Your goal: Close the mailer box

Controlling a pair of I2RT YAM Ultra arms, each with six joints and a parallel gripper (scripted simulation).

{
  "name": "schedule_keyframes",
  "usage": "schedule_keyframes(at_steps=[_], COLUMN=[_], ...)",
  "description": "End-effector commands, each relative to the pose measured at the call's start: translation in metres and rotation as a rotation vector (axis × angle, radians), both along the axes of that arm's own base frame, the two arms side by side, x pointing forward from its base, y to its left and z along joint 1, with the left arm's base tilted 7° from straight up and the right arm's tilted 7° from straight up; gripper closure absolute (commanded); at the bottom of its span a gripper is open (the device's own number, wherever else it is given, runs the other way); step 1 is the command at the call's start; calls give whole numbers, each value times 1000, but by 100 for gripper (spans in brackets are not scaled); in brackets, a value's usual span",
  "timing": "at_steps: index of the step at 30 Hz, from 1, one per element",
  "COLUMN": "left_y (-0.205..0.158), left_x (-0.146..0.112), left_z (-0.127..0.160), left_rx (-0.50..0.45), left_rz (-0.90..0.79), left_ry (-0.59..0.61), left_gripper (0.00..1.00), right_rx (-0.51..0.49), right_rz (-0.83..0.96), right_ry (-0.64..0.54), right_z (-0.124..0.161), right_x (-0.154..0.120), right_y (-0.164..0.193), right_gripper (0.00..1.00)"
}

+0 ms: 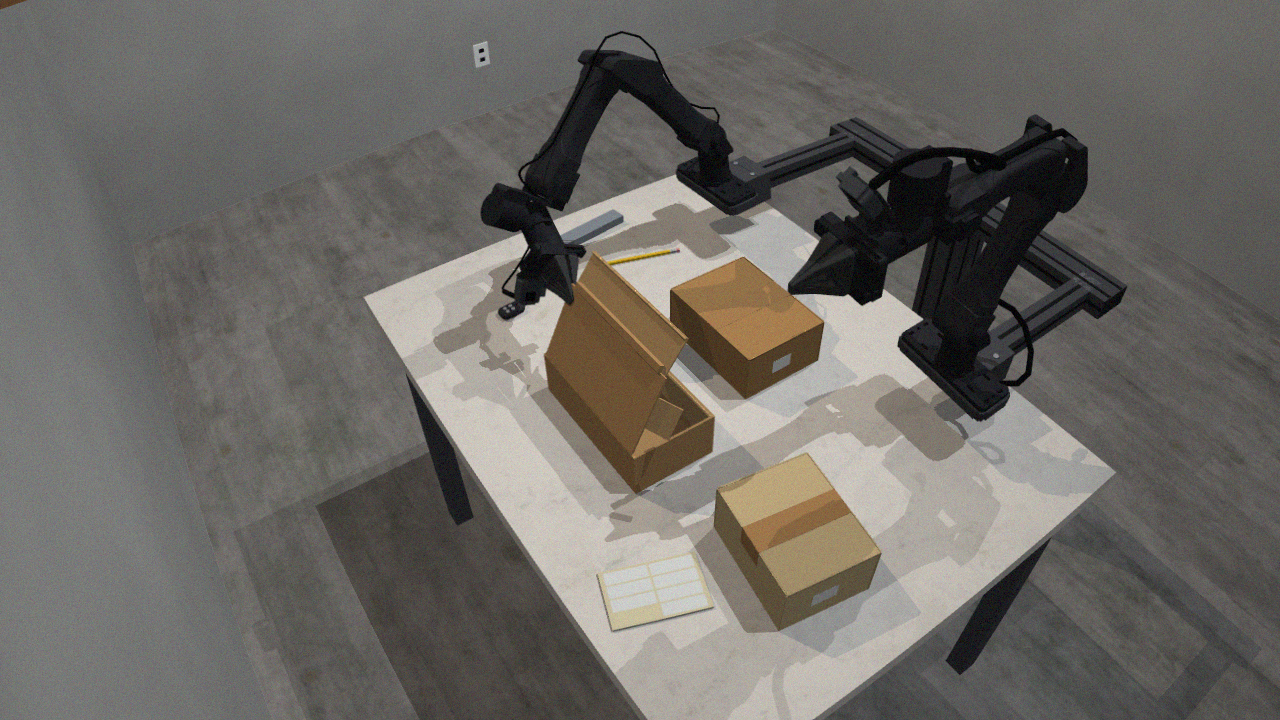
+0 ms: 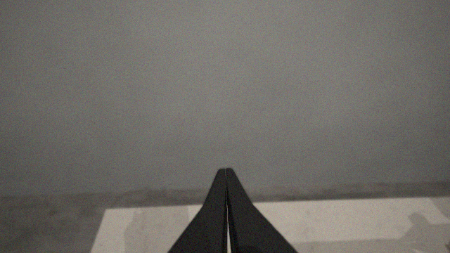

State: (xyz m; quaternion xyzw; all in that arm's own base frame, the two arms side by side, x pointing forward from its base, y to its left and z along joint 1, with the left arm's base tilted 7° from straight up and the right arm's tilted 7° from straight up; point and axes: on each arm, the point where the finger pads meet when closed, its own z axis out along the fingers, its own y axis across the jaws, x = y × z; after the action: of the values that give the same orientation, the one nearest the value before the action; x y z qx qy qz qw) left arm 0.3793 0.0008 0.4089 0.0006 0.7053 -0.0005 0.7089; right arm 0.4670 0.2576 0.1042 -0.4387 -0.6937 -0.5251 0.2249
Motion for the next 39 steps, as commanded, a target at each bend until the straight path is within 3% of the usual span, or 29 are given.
schedule_keyframes(at_steps=[1,7,8,10,11,14,18,20,22,28,35,39], left_y=[-3,-3,-10,-15,-19,-27,-40,-40,-40,-63,-83,-87], left_x=[-8,-8,12,19,24,38,61,61,72,97,120,126], left_z=[21,21,-33,-31,-8,-16,-45,-45,-58,-114,-168,-183], left_rx=[2,2,39,113,162,297,422,422,484,658,854,908], left_rz=[-13,-13,-38,-69,-83,-132,-201,-201,-222,-359,-501,-538], left_ry=[-41,-41,88,82,16,16,62,62,73,143,146,138], left_gripper=[99,99,99,99,99,99,99,99,99,99,99,99], right_rx=[11,11,11,11,11,11,11,11,11,11,11,11], right_rz=[7,7,7,7,7,7,7,7,7,7,7,7], right_ry=[-3,-3,-3,-3,-3,-3,-3,-3,-3,-3,-3,-3], right_z=[3,3,3,3,3,3,3,3,3,3,3,3], right_x=[3,3,3,3,3,3,3,3,3,3,3,3], right_y=[2,2,2,2,2,2,2,2,2,2,2,2], right_gripper=[99,99,99,99,99,99,99,99,99,99,99,99])
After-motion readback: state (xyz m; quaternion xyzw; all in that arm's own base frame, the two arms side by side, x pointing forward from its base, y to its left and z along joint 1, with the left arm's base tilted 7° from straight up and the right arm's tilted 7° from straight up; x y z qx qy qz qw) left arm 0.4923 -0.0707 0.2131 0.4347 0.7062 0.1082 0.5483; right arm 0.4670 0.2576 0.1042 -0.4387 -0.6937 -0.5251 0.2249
